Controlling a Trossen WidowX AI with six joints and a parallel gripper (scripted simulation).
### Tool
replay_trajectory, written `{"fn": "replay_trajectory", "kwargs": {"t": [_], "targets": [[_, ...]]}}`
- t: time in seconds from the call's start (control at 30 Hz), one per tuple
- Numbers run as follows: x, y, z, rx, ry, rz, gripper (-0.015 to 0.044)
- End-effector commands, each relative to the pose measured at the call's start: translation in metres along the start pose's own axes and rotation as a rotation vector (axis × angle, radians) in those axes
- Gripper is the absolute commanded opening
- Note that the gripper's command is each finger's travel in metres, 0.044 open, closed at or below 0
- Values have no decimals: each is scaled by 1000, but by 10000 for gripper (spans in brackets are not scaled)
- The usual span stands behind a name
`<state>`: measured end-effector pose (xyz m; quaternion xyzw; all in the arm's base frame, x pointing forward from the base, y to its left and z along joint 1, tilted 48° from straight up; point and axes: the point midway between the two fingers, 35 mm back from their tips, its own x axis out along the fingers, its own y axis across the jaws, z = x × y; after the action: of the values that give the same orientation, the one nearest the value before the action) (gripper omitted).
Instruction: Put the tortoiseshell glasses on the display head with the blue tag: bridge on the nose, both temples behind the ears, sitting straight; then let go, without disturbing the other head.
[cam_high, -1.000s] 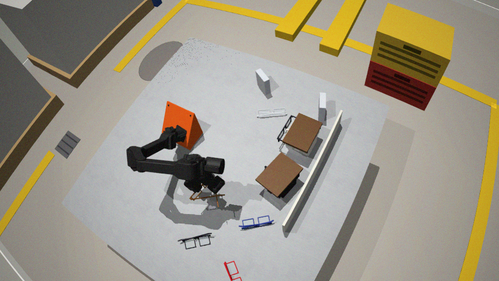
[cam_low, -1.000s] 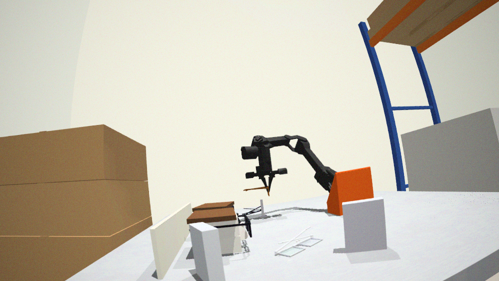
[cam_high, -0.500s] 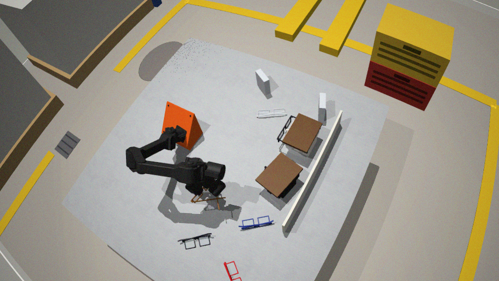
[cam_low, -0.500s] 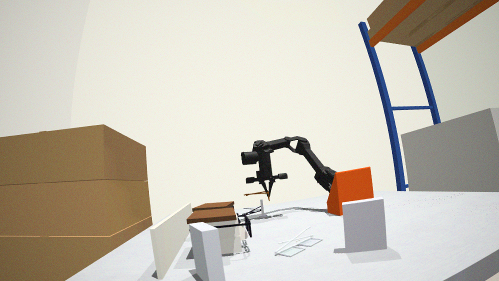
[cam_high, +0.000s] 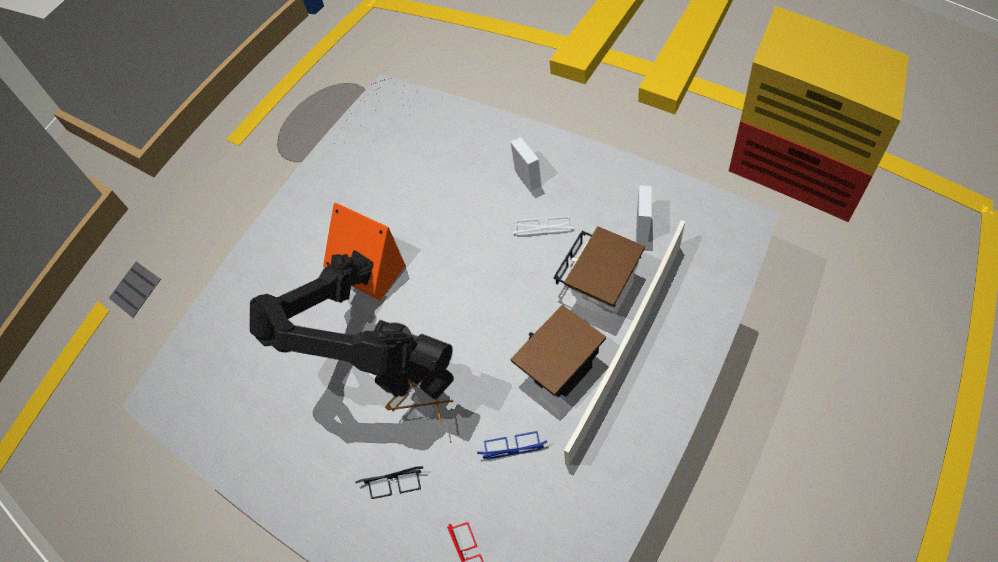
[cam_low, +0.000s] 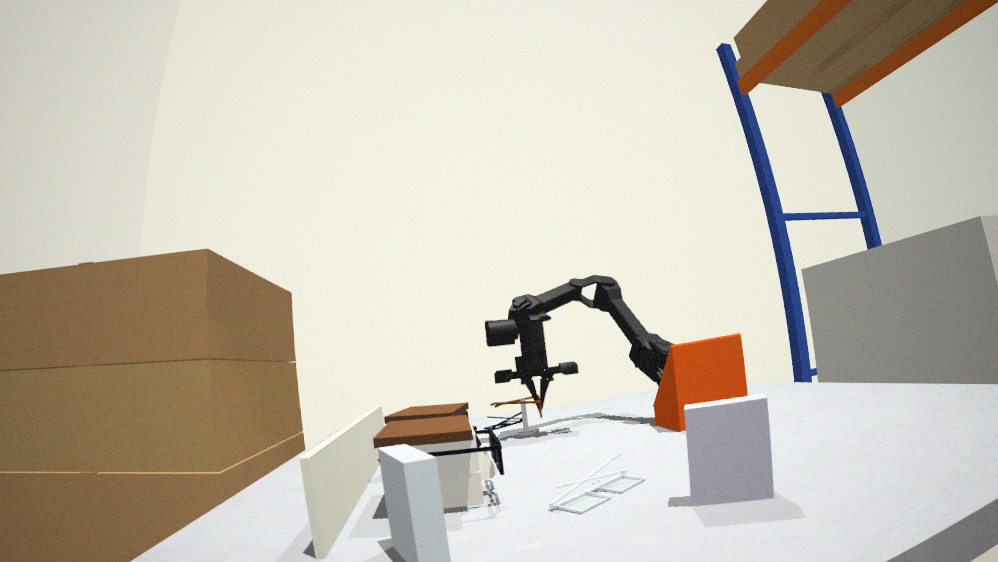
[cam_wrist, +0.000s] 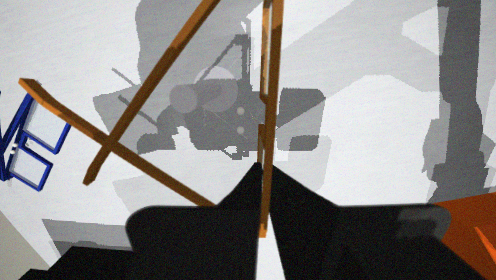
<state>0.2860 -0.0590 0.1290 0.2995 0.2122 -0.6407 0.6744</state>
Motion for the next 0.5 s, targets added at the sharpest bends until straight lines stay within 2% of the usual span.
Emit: {"fn": "replay_trajectory", "kwargs": {"t": [0.0, 0.47], "targets": [[1, -4, -1, -4, -3, 1, 0], [2, -11, -7, -4, -3, 1, 0]]}}
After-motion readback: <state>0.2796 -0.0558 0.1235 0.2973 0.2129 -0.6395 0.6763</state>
